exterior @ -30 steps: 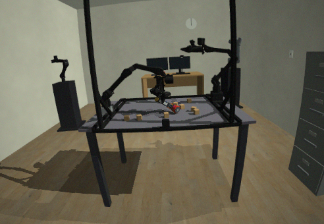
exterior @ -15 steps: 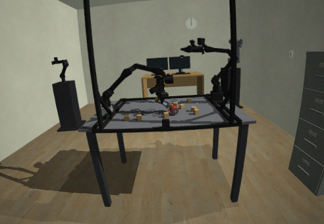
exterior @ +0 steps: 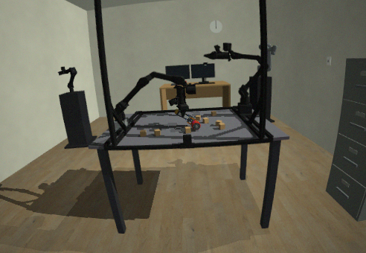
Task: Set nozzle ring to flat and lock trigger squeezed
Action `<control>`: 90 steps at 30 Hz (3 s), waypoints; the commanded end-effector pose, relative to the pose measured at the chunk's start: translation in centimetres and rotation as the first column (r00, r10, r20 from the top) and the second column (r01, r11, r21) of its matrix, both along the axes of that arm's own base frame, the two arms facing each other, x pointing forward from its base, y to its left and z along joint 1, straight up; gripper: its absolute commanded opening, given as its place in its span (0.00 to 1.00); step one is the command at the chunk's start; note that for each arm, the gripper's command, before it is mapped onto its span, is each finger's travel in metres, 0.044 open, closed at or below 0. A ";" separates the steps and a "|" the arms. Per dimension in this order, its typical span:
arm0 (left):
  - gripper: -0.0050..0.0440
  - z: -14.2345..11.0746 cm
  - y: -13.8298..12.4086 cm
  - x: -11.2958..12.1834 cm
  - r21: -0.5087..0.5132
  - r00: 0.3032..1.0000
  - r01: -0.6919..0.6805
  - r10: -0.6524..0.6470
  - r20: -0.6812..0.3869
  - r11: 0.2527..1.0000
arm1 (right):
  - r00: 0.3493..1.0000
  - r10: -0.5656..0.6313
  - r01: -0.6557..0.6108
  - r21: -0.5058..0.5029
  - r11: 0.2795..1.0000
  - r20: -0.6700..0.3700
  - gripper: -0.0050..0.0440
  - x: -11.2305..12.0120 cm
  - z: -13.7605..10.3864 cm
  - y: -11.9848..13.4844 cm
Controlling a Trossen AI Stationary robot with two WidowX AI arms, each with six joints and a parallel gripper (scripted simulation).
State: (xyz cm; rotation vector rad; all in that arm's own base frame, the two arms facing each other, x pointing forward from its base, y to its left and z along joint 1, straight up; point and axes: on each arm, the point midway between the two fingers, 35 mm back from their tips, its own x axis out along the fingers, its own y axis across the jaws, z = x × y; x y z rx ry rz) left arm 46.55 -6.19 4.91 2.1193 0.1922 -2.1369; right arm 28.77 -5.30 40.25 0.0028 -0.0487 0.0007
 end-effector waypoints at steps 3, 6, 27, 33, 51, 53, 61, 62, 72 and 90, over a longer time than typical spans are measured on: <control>0.10 0.0 0.4 1.3 -0.014 0.997 -0.024 0.024 0.074 1.000 | 1.000 -0.001 0.001 -0.003 1.000 0.001 0.92 0.0 0.0 0.0; 0.10 -0.5 0.5 2.1 -0.017 0.993 -0.021 0.023 0.114 1.000 | 1.000 -0.001 0.001 -0.003 1.000 0.001 0.92 0.0 0.0 0.0; 0.10 -2.7 1.9 6.8 -0.023 0.931 -0.006 0.014 0.364 1.000 | 1.000 -0.001 0.001 -0.003 1.000 0.001 0.92 0.0 0.0 0.0; 0.10 -3.0 2.3 7.7 -0.022 0.910 -0.003 0.012 0.414 1.000 | 1.000 -0.001 0.001 -0.003 1.000 0.001 0.92 0.0 0.0 0.0; 0.10 -3.5 3.8 10.5 -0.007 0.800 0.001 0.003 0.600 1.000 | 1.000 -0.001 0.001 -0.003 1.000 0.001 0.92 0.0 0.0 0.0; 0.10 -3.5 4.0 10.7 -0.004 0.783 0.001 0.002 0.622 1.000 | 1.000 -0.001 0.001 -0.003 1.000 0.001 0.92 0.0 0.0 0.0; 0.10 -3.3 4.8 11.7 0.009 0.711 -0.001 -0.005 0.703 1.000 | 1.000 -0.001 0.001 -0.003 1.000 0.001 0.92 0.0 0.0 0.0; 0.10 -3.3 4.8 11.7 0.009 0.711 -0.001 -0.005 0.703 1.000 | 1.000 -0.001 0.001 -0.003 1.000 0.001 0.92 0.0 0.0 0.0; 0.10 -2.8 5.8 12.4 0.032 0.621 -0.004 -0.023 0.783 0.999 | 1.000 -0.001 0.001 -0.003 1.000 0.001 0.92 0.0 0.0 0.0; 0.10 -1.4 7.5 12.8 0.080 0.442 -0.023 -0.061 0.895 0.997 | 1.000 -0.001 0.001 -0.003 1.000 0.001 0.92 0.0 0.0 0.0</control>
